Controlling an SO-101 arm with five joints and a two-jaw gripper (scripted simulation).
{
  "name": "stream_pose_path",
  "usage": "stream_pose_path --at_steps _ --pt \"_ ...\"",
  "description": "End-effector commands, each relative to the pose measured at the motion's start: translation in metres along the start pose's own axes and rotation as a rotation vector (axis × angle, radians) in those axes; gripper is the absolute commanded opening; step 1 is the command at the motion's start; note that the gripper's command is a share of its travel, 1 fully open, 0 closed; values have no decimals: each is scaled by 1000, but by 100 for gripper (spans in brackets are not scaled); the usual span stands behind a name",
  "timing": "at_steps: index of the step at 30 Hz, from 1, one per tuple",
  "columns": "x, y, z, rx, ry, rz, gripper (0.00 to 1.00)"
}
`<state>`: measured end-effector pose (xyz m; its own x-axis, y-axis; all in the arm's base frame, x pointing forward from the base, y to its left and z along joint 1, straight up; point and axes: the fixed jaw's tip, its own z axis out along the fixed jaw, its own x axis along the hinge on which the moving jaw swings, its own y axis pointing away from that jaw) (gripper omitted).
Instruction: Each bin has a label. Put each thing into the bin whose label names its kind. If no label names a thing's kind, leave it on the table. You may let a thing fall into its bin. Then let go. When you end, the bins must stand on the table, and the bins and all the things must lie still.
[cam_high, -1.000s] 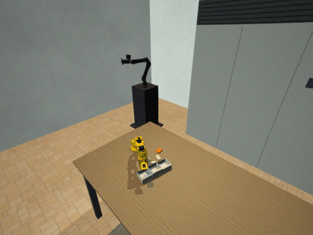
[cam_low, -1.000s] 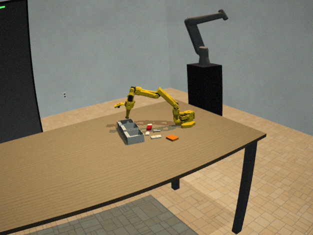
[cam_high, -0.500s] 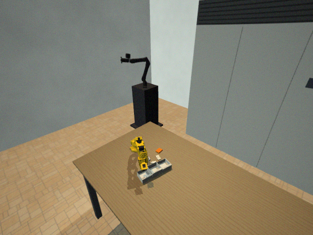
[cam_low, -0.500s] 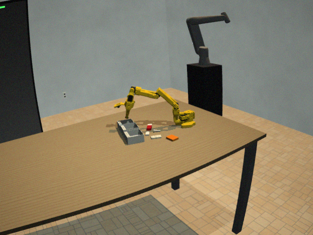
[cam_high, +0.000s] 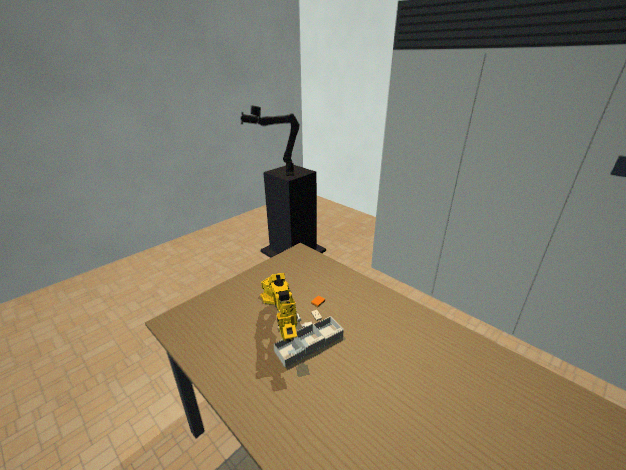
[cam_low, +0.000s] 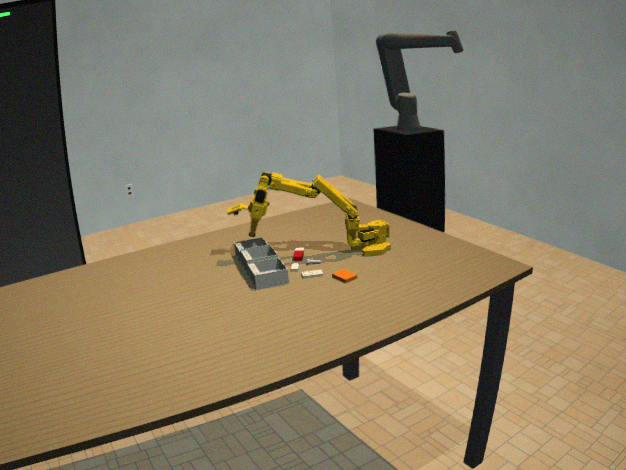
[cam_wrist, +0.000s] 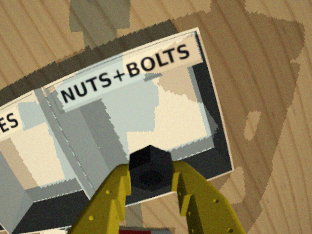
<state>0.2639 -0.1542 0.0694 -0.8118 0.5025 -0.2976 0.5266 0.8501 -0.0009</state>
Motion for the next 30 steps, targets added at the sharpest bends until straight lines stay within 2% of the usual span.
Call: stream_pose_path --at_steps 1,9,30 --pt "-12 2 -15 -3 -83 -14 0" --pt "-11 2 -13 -3 -74 -14 0" --pt "0 2 4 -3 4 -14 0"
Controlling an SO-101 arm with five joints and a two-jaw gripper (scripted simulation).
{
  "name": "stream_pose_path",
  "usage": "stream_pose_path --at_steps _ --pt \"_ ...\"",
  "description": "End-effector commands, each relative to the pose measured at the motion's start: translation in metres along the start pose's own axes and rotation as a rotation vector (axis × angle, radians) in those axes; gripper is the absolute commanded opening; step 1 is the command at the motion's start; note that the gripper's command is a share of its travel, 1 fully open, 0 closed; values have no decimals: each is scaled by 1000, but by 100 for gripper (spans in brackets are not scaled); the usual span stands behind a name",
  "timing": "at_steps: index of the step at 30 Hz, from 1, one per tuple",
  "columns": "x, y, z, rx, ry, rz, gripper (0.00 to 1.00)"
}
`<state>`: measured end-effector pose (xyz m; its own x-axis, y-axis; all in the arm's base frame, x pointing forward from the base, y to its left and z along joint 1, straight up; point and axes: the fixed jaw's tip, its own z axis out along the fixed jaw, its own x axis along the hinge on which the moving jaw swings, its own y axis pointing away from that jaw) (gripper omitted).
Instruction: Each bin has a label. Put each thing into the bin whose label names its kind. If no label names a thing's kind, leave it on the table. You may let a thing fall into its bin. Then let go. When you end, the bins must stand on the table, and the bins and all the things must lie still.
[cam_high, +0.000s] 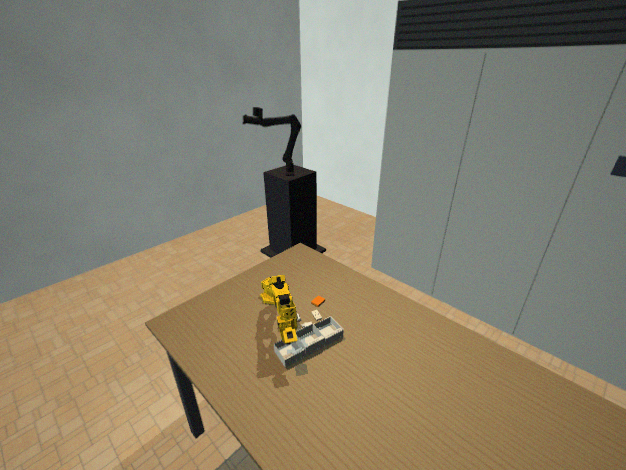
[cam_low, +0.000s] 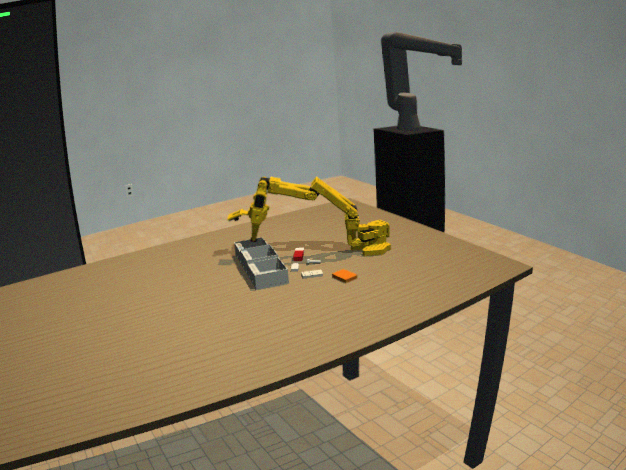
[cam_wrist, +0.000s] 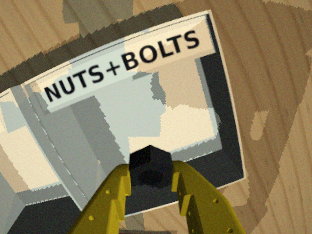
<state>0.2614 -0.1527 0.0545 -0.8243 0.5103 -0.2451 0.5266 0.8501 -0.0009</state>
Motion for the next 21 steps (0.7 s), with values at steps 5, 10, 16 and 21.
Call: stream_pose_path --at_steps 5,10,16,21 --pt "-7 2 -10 -3 -49 -14 0" --pt "-7 2 -9 -3 -49 -14 0" --pt "-7 2 -6 -3 -49 -14 0" --pt "-7 2 -1 -3 -49 -14 0"
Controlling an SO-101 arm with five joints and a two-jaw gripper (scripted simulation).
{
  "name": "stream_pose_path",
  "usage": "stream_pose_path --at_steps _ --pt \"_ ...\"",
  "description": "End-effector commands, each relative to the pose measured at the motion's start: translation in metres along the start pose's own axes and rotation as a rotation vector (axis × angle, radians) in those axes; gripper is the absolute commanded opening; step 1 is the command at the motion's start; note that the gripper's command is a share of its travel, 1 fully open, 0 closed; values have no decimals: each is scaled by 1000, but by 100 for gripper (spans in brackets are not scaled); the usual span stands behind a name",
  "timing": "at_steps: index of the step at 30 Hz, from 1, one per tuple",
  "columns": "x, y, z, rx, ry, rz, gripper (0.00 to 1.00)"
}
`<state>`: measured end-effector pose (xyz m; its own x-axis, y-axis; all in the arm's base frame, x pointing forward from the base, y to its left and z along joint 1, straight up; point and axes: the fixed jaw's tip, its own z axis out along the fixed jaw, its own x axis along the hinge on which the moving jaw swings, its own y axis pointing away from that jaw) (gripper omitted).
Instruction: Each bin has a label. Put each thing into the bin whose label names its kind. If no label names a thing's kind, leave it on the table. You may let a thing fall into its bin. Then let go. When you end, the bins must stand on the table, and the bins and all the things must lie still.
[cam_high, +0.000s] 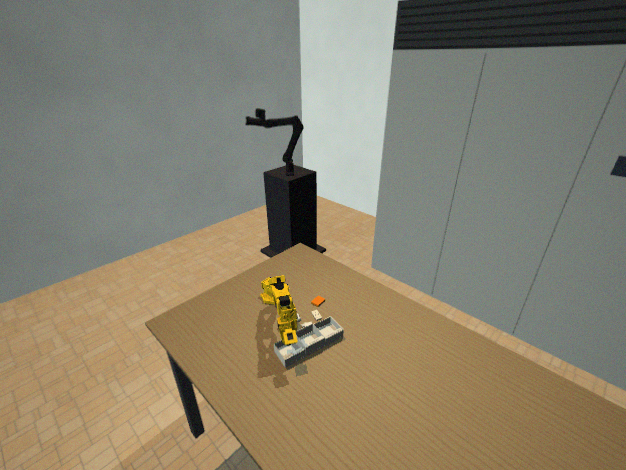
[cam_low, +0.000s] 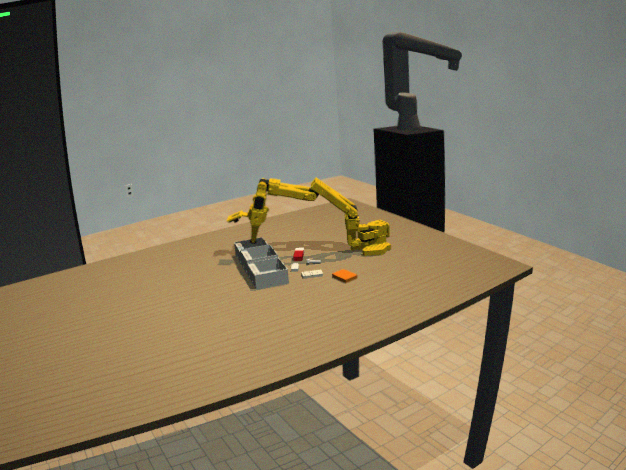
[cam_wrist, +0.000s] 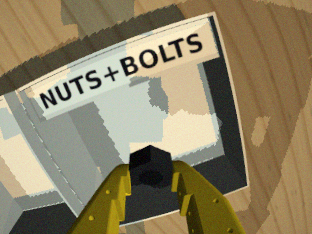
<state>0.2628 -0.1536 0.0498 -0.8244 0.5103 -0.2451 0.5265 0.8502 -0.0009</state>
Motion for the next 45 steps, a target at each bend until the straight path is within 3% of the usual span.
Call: stream_pose_path --at_steps 1,15,36,37,45 --pt "-6 2 -6 -3 -49 -14 0" --pt "-4 2 4 -3 -49 -14 0" --pt "-4 2 4 -3 -49 -14 0" --pt "-8 2 -3 -3 -89 -13 0" --pt "-8 2 -3 -3 -89 -13 0"
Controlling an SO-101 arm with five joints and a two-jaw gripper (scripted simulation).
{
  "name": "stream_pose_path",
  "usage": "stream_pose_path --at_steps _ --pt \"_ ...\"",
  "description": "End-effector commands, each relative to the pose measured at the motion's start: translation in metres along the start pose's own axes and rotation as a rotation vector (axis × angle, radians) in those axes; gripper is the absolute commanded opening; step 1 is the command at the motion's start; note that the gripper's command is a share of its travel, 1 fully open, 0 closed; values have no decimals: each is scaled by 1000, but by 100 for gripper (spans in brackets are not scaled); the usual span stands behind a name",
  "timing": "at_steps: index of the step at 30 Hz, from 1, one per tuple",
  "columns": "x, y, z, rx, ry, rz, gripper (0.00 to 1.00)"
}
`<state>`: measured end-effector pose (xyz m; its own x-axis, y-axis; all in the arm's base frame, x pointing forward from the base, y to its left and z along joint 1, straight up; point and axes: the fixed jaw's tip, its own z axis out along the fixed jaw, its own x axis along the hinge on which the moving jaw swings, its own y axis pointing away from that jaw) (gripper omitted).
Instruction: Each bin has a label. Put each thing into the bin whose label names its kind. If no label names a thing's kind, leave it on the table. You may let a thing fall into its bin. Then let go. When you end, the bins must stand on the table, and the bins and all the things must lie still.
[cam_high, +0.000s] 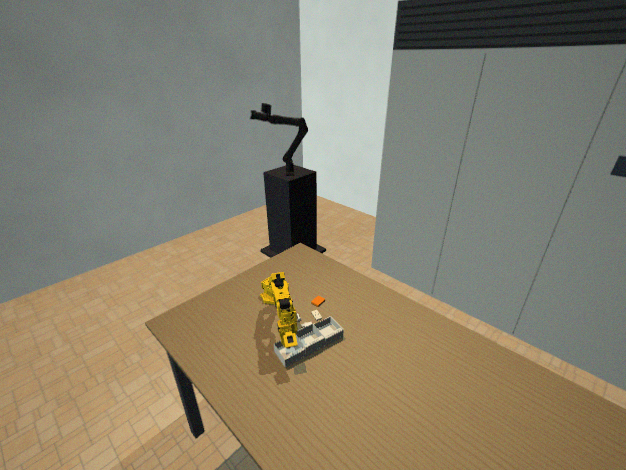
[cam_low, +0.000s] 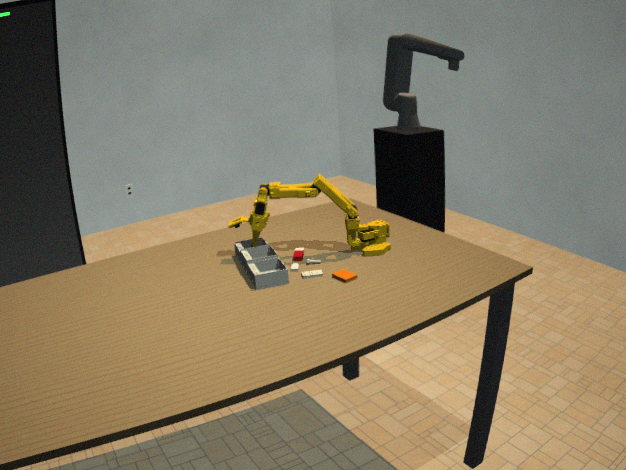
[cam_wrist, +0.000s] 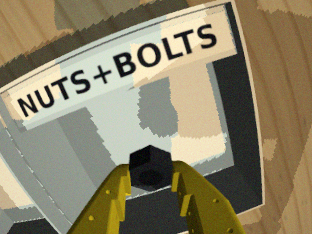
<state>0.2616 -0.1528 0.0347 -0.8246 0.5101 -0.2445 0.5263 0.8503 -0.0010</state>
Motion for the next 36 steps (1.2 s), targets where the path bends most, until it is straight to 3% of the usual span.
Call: stream_pose_path --at_steps 1,36 --pt "-13 2 -18 -3 -90 -13 0" --pt "-11 2 -7 -3 -89 -13 0"
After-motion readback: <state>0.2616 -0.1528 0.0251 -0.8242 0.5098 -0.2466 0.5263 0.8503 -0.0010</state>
